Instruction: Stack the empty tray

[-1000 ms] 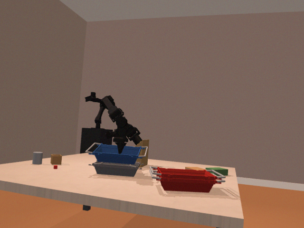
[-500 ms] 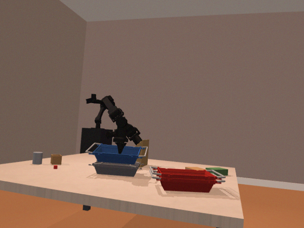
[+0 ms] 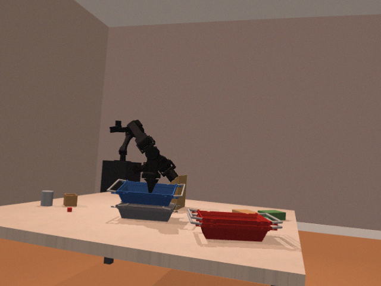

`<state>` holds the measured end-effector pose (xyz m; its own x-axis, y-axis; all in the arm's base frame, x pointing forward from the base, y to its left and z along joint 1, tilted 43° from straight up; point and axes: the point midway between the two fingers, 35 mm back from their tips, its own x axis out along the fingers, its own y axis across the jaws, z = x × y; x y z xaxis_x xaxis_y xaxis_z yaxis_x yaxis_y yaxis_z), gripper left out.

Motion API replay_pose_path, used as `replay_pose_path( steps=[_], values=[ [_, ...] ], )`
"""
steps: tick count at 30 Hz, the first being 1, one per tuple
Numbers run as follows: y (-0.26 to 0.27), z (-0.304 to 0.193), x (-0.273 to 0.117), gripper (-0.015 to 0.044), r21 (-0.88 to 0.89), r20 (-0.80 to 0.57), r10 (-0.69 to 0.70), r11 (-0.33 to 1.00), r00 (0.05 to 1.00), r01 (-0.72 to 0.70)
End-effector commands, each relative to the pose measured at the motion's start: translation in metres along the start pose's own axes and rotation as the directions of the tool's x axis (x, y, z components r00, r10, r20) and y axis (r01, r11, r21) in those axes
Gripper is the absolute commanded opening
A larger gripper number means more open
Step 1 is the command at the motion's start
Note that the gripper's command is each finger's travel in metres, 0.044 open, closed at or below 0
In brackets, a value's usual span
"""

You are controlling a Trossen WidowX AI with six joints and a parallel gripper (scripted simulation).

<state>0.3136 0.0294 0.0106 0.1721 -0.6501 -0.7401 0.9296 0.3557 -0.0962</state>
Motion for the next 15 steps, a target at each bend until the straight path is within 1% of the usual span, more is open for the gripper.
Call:
replay_pose_path(
  steps=[1,11,12,15],
  values=[
    [-0.0064,0.0015,0.0069,0.0,-0.008,0.001,-0.03,1.0,1.0,0.03],
    [-0.0064,0.0015,0.0069,0.0,-0.008,0.001,-0.03,1.0,1.0,0.03],
    [-0.0003,0.0001,0.0005,0.0,0.0,0.0,-0.001,1.0,1.0,0.001],
    [-0.0028,0.0004,0.0045,0.0,-0.002,0.001,-0.009,1.0,1.0,0.009]
  ],
)
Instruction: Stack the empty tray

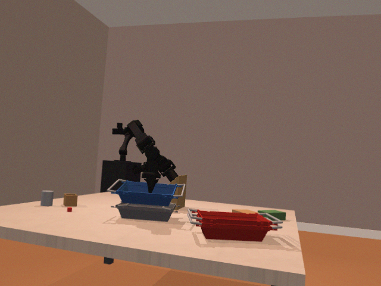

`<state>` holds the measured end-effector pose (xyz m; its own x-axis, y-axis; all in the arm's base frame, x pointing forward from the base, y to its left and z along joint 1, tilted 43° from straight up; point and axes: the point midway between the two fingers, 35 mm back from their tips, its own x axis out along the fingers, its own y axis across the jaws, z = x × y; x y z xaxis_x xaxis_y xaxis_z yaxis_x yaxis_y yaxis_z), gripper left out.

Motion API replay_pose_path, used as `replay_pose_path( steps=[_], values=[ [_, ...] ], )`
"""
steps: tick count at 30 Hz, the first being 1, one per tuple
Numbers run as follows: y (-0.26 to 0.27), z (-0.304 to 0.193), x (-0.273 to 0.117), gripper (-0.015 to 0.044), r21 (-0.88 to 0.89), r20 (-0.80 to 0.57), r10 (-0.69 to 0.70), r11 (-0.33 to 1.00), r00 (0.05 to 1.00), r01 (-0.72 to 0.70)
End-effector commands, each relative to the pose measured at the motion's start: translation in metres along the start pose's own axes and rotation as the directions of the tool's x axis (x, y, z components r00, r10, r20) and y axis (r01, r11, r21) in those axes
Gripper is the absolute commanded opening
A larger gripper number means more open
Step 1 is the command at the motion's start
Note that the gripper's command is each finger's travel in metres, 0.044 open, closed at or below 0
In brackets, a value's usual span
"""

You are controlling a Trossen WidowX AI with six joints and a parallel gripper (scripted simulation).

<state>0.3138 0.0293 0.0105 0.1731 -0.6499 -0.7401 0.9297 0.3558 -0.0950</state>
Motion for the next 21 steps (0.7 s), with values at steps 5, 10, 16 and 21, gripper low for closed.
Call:
replay_pose_path(
  steps=[5,10,16,21],
  values=[
    [-0.0091,0.0012,0.0136,0.0,-0.008,0.002,-0.03,1.0,1.0,0.03],
    [-0.0094,0.0012,0.014,0.0,-0.009,0.002,-0.031,0.999,1.0,0.031],
    [-0.0094,0.0012,0.014,0.0,-0.009,0.002,-0.031,0.999,1.0,0.031],
    [-0.0094,0.0012,0.014,0.0,-0.009,0.002,-0.031,0.999,1.0,0.031]
  ],
)
